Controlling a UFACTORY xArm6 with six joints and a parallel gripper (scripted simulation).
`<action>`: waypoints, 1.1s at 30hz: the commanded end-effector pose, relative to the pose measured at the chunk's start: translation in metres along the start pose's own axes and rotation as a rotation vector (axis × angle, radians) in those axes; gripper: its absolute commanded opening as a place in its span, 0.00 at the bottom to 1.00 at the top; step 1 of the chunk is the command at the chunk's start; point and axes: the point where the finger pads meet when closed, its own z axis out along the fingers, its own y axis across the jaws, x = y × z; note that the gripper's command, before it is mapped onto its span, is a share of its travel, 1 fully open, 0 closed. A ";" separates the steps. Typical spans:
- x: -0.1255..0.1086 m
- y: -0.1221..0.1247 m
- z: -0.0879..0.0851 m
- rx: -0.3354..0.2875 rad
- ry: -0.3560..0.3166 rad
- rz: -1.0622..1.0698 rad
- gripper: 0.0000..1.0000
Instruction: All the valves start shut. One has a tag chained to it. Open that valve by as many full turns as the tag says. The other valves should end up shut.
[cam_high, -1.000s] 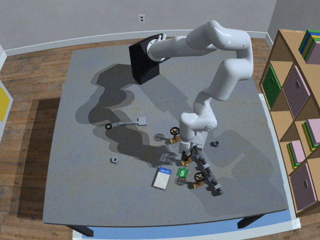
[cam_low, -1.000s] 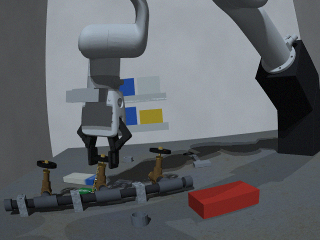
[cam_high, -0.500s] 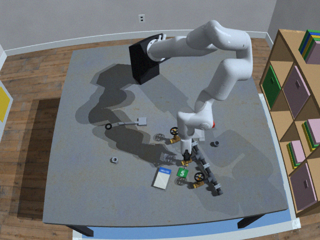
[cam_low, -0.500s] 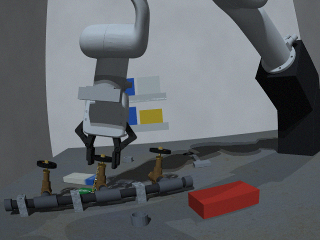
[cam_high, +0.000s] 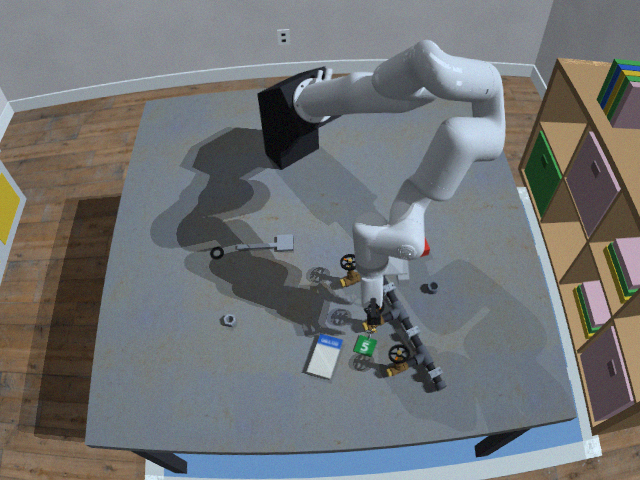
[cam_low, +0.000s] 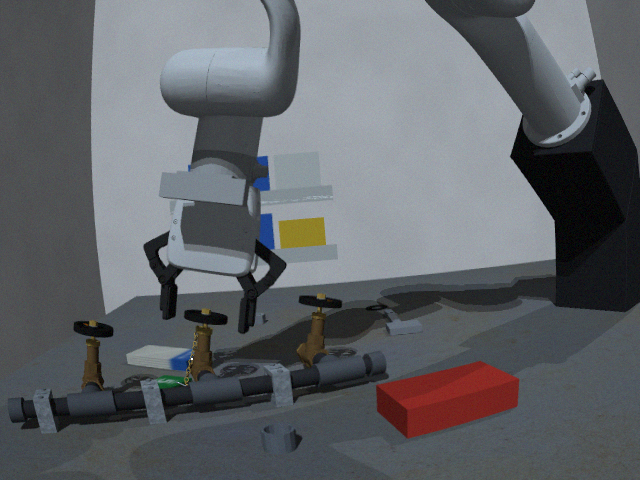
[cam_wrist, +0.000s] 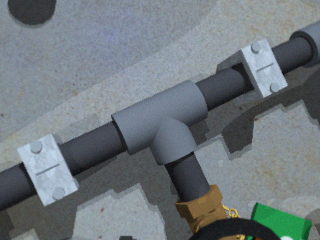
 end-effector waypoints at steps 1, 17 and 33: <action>0.000 0.001 0.000 -0.002 0.000 0.000 1.00; 0.000 0.001 0.000 -0.002 0.000 0.002 1.00; 0.000 0.001 0.000 -0.002 0.000 0.331 1.00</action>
